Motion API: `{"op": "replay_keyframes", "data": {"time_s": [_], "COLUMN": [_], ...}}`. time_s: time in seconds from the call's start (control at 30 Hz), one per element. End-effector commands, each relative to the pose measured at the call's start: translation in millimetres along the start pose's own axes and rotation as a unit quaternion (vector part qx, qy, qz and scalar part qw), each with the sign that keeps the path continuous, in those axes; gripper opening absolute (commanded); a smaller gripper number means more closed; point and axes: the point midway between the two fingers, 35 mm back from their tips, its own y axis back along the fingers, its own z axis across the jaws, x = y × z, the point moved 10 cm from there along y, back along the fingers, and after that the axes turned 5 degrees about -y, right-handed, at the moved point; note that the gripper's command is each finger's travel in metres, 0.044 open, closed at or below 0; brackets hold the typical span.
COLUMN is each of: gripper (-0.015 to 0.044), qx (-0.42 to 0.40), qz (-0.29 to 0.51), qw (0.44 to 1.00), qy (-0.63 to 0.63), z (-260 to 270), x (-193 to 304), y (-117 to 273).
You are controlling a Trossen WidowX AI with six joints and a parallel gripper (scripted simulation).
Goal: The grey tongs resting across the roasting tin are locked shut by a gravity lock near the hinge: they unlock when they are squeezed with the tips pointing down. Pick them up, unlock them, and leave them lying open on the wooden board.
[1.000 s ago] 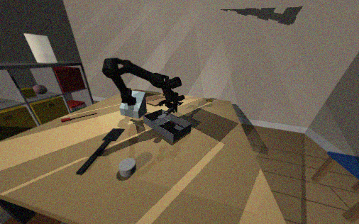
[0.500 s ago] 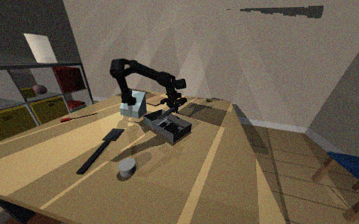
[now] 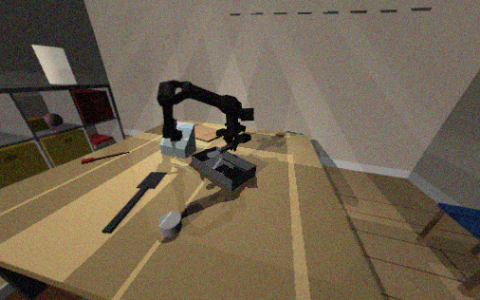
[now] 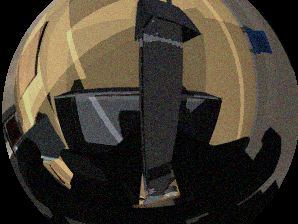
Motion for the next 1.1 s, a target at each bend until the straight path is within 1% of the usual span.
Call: {"op": "replay_keyframes", "data": {"time_s": [0.0, 0.5, 0.77, 1.07], "gripper": [-0.0150, -0.0150, -0.0150, -0.0150], "qx": [-0.026, -0.033, -0.036, -0.041], "qz": [0.010, 0.016, -0.002, -0.019], "qw": [0.999, 0.999, 0.998, 0.988], "qy": [-0.020, -0.011, 0.057, 0.146], "z": [-5.5, -3.1, 16.9, 58.8], "x": [-0.9, -7.0, -50.9, -105.8], "y": [3.4, 4.3, 20.2, 39.7]}}
